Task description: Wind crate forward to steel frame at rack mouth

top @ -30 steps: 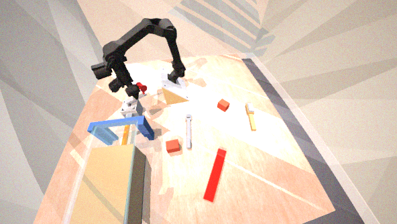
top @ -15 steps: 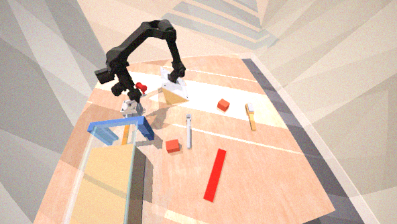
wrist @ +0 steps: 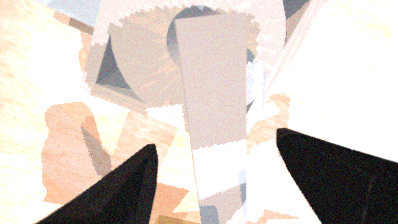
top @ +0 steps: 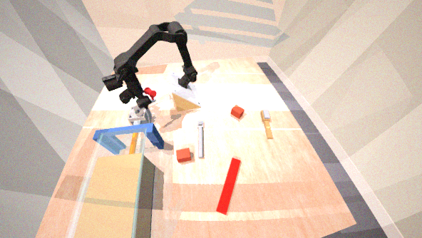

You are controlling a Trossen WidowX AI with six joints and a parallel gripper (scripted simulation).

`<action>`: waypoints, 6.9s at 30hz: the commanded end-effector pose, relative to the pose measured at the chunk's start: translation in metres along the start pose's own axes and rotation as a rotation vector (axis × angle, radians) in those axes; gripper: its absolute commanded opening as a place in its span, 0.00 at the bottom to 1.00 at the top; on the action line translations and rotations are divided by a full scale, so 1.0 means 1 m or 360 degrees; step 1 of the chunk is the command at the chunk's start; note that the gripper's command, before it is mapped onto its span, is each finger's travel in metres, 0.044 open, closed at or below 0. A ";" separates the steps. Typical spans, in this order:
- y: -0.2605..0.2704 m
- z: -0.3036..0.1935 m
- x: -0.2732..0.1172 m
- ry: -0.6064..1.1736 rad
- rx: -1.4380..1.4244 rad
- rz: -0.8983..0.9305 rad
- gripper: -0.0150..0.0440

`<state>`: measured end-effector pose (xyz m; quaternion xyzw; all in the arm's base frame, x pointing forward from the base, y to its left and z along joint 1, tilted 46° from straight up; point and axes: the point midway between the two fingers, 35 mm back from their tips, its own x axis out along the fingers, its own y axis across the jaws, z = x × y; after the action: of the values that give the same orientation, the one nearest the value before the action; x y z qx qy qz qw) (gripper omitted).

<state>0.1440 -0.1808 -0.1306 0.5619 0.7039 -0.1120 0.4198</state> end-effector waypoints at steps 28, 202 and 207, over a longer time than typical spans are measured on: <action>0.002 0.001 -0.001 0.0032 0.0000 -0.0043 0.25; 0.020 0.005 0.013 0.0089 0.0498 -0.0079 0.48; 0.020 0.005 0.013 0.0089 0.0498 -0.0079 0.70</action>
<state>0.1653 -0.1683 -0.1357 0.6081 0.7005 -0.2139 0.3060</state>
